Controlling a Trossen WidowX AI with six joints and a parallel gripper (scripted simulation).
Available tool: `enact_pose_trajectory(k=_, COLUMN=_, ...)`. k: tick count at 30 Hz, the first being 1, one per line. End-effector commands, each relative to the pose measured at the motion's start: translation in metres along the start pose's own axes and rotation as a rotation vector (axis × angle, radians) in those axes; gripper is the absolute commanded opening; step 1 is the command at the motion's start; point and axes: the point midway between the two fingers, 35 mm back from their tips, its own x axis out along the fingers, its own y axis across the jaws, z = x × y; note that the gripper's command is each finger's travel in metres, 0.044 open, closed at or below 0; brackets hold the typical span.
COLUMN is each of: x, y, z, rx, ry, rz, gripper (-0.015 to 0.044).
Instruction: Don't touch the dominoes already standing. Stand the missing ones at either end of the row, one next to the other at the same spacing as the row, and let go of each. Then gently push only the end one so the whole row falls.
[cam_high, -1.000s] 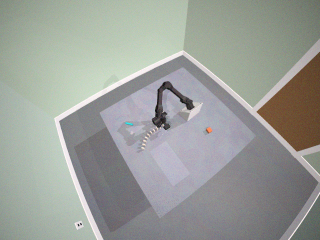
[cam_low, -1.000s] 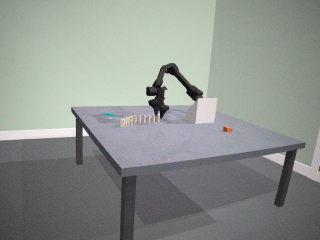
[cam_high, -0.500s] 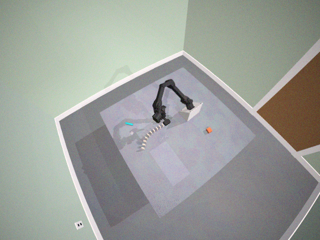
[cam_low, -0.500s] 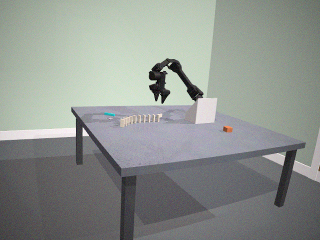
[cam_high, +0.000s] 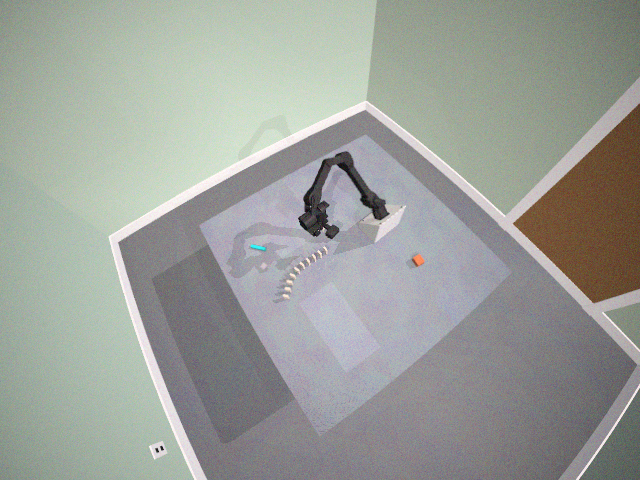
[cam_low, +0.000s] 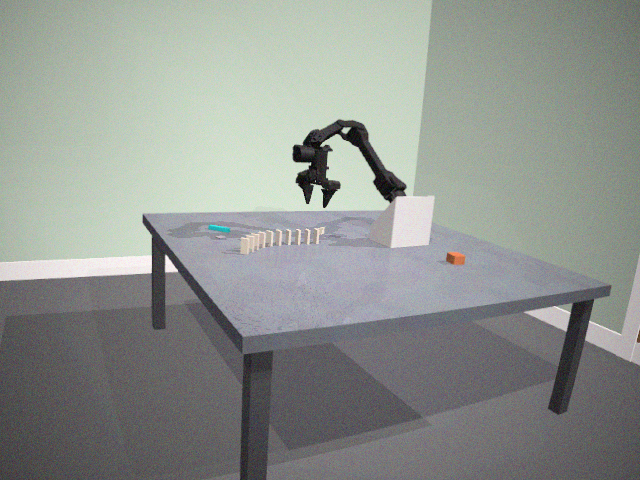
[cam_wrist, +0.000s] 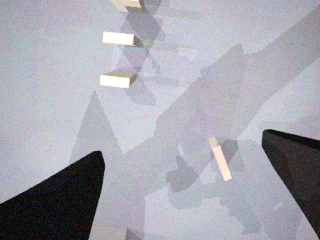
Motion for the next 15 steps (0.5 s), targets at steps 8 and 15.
enact_pose_trajectory(k=8, x=0.038, y=-0.044, z=-0.066, rx=-0.321, ry=0.024, rz=-0.027, gripper=0.044)
enact_pose_trajectory(k=15, x=0.04, y=-0.045, z=-0.065, rx=-0.32, ry=0.024, rz=-0.027, gripper=0.044)
